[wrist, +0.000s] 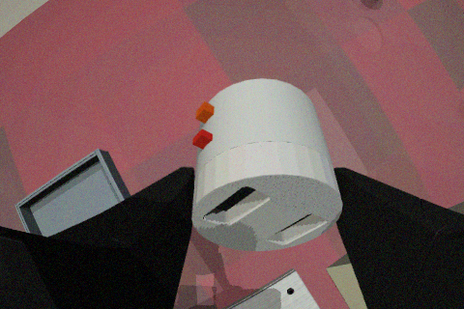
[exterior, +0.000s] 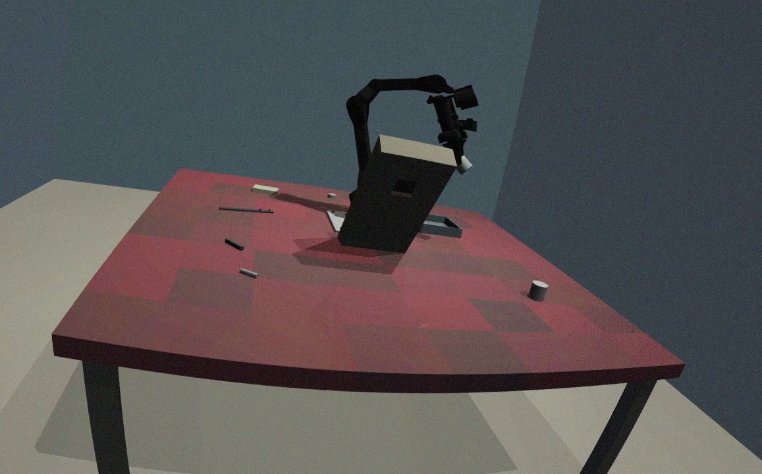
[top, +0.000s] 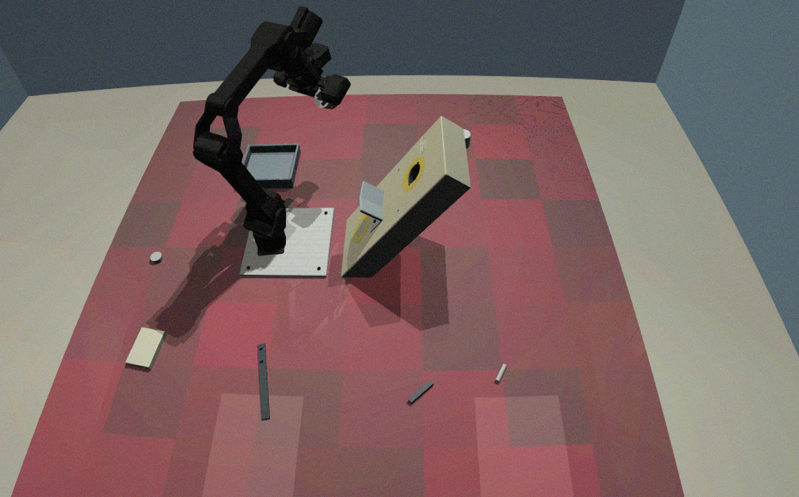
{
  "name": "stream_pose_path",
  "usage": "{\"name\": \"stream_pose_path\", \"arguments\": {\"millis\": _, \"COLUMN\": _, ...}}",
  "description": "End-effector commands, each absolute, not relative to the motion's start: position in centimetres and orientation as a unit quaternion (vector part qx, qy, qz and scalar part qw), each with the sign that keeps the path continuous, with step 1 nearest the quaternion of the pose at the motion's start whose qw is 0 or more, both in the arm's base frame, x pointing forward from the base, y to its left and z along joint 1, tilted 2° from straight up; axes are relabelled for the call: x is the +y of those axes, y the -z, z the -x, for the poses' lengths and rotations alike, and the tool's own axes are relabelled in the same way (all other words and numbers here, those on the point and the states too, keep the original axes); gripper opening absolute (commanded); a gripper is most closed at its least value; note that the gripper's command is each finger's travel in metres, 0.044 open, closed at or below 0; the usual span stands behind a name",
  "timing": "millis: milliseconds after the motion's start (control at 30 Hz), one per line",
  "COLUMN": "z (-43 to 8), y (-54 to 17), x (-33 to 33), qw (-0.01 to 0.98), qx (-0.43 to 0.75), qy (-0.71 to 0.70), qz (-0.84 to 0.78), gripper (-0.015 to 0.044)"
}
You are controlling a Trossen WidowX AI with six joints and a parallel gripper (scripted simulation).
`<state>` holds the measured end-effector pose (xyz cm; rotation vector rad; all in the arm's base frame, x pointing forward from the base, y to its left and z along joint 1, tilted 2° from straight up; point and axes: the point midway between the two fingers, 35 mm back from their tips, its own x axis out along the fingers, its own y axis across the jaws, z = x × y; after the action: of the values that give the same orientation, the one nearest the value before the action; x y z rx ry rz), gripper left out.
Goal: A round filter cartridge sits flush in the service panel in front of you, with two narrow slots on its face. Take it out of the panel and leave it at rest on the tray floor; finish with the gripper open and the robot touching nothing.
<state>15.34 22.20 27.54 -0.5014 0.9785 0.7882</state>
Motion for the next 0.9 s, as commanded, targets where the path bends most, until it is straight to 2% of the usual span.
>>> {"name": "stream_pose_path", "arguments": {"millis": 0, "z": -13.8, "y": -27.6, "x": 23.6, "qw": 0.760, "qx": 0.437, "qy": -0.410, "qz": 0.254, "gripper": 0.0000}}
{"name": "stream_pose_path", "arguments": {"millis": 233, "z": -13.2, "y": -27.1, "x": 24.1, "qw": 0.753, "qx": 0.433, "qy": -0.421, "qz": 0.260, "gripper": 0.0000}}
{"name": "stream_pose_path", "arguments": {"millis": 867, "z": -5.4, "y": -19.9, "x": 27.8, "qw": 0.674, "qx": 0.390, "qy": -0.538, "qz": 0.323, "gripper": 0.0000}}
